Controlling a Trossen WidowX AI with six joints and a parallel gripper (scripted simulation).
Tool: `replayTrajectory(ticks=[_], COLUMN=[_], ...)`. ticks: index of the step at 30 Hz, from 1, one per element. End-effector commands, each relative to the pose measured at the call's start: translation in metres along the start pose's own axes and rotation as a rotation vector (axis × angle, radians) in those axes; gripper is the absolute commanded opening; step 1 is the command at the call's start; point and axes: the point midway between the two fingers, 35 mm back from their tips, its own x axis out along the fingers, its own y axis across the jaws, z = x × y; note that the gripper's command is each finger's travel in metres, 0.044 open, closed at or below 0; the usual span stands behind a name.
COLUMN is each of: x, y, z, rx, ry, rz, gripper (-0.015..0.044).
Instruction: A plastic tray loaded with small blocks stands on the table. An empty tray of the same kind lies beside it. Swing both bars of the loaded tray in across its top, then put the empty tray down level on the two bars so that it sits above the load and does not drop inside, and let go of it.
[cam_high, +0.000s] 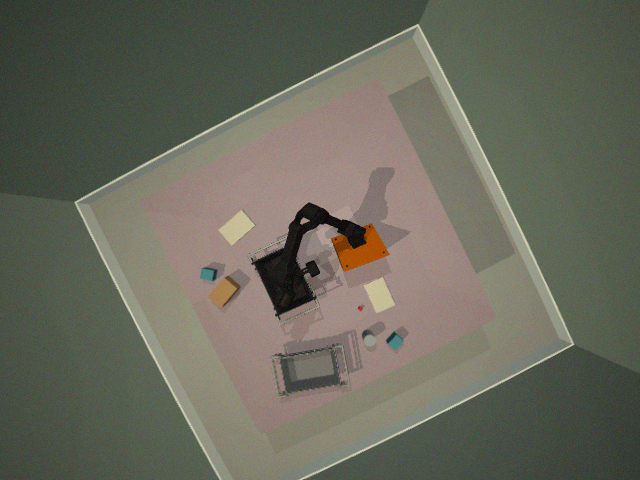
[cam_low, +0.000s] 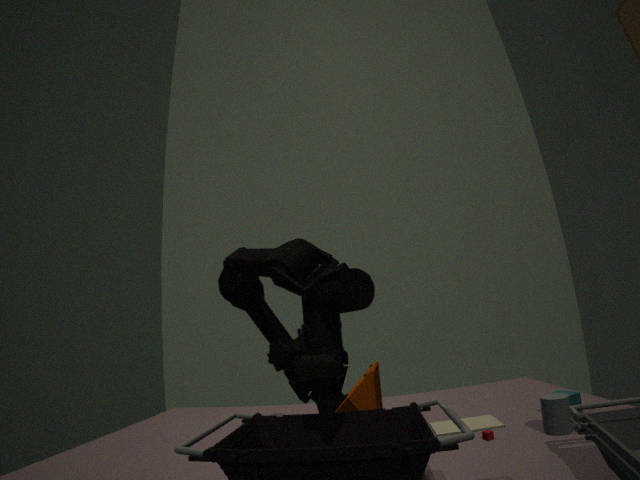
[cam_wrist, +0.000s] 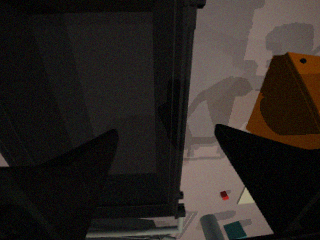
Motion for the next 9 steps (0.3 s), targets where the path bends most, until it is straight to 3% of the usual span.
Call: replayTrajectory(ticks=[1, 9], x=[-0.019, -0.063], y=[0.001, -0.004], z=[-0.001, 0.001], rx=[-0.001, -0.016], ry=[0.004, -0.002], rz=[-0.001, 0.001], gripper=[0.044, 0.044])
